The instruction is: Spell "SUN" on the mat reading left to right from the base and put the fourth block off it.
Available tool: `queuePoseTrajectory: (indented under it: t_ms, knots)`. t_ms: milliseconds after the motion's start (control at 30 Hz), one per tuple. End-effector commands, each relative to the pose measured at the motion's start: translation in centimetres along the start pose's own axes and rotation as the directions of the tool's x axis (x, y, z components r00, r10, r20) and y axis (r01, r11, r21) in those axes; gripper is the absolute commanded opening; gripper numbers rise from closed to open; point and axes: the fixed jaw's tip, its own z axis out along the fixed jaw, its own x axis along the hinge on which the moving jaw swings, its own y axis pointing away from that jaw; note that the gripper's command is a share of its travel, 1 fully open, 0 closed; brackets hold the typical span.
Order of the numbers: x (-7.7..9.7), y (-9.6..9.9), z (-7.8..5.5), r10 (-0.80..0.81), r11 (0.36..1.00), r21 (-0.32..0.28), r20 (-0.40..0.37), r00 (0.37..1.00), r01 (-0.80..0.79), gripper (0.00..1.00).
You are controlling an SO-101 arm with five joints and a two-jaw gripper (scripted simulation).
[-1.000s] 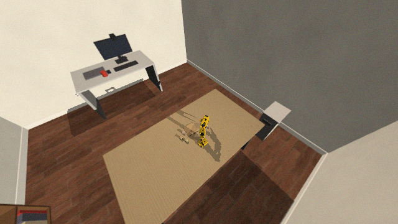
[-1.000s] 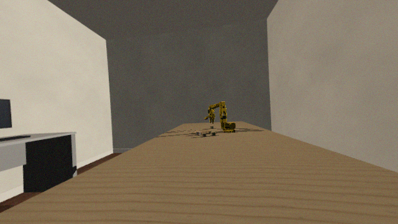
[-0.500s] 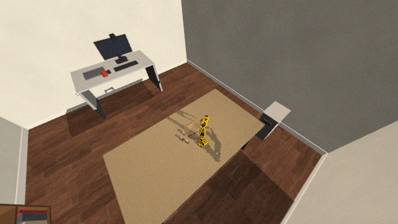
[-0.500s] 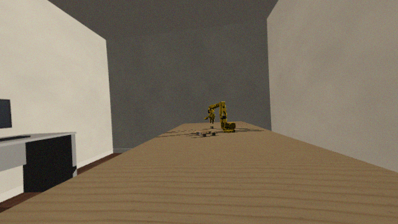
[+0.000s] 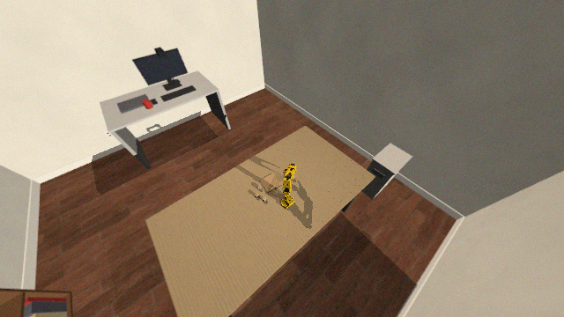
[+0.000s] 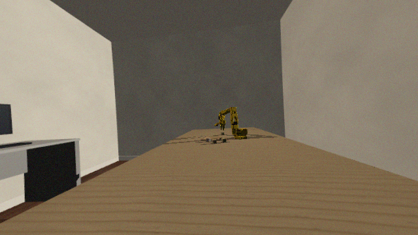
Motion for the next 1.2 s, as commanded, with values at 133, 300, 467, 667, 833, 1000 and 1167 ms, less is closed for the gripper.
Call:
queuePoseTrajectory:
  t_ms: [133,300,467,667,833,1000,1167]
  knots:
    - [-0.3,-0.9,0.0,0.0,0.997,0.072,0.016,1.0,-0.001,0.32]
    - [-0.3,-1.0,0.8,0.0,0.997,0.072,0.016,1.0,-0.001,0.32]
    - [-0.3,-1.0,1.4,0.0,0.997,0.072,0.016,1.0,-0.001,0.32]
    - [-0.3,-0.9,1.9,0.0,0.997,0.072,0.016,1.0,-0.001,0.32]
    - [-0.3,-0.9,2.2,0.0,0.997,0.072,0.016,1.0,-0.001,0.32]
    - [-0.3,-0.9,2.2,0.0,0.997,0.072,0.016,1.0,-0.001,0.32]
    - [-0.3,-0.9,2.2,0.0,0.997,0.072,0.016,1.0,-0.001,0.32]
